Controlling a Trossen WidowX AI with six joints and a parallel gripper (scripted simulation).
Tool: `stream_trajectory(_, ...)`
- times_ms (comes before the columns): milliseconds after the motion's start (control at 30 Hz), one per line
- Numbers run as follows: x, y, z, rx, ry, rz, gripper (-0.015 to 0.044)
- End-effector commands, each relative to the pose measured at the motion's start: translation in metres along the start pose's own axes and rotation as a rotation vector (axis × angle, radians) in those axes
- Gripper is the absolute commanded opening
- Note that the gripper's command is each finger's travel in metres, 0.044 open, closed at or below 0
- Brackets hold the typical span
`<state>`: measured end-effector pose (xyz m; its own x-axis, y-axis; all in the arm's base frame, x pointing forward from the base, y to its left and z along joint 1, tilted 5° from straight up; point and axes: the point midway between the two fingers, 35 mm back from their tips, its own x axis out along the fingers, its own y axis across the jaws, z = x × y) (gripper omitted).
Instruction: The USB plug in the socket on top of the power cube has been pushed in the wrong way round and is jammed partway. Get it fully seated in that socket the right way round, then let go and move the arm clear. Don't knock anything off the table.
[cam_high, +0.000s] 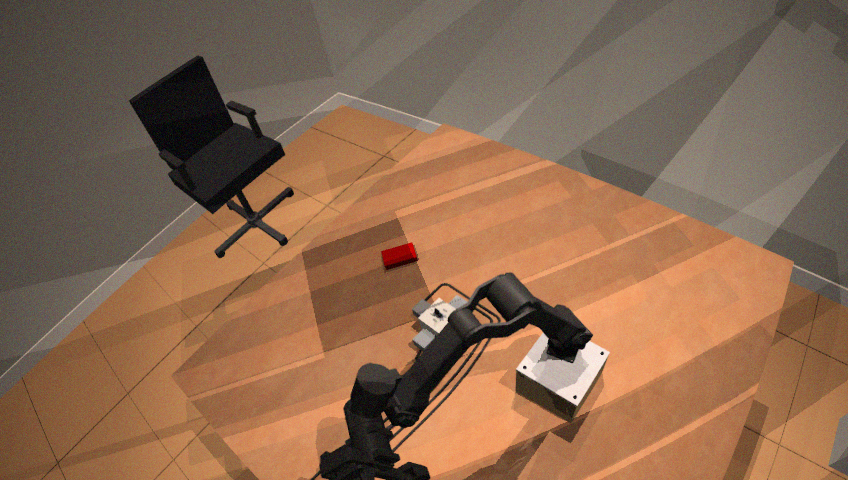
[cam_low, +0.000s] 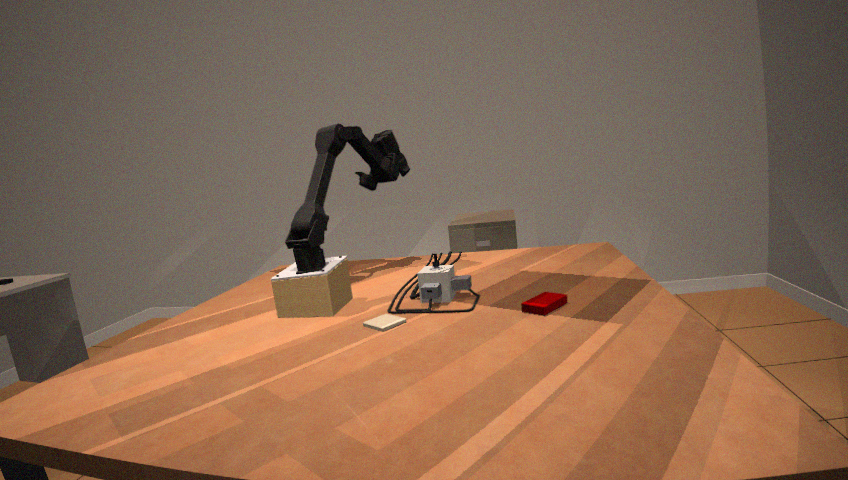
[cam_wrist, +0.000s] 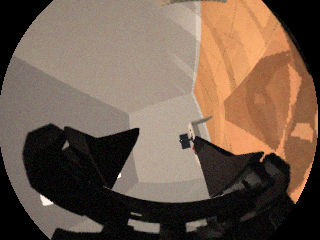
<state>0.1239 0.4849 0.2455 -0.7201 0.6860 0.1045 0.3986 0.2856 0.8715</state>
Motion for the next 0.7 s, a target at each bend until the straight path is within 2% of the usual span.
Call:
stream_trajectory(0, -0.003, 0.002, 0.003, 0.009, -0.014, 0.009, 0.0426)
stream_trajectory(67, -0.027, 0.013, 0.024, 0.083, -0.129, 0.078, 0.044)
stream_trajectory(133, -0.068, 0.023, 0.054, 0.186, -0.306, 0.171, 0.044)
stream_trajectory(300, -0.122, 0.025, 0.084, 0.298, -0.519, 0.263, 0.044)
stream_trajectory(667, -0.251, -0.006, 0.115, 0.539, -0.984, 0.384, 0.044)
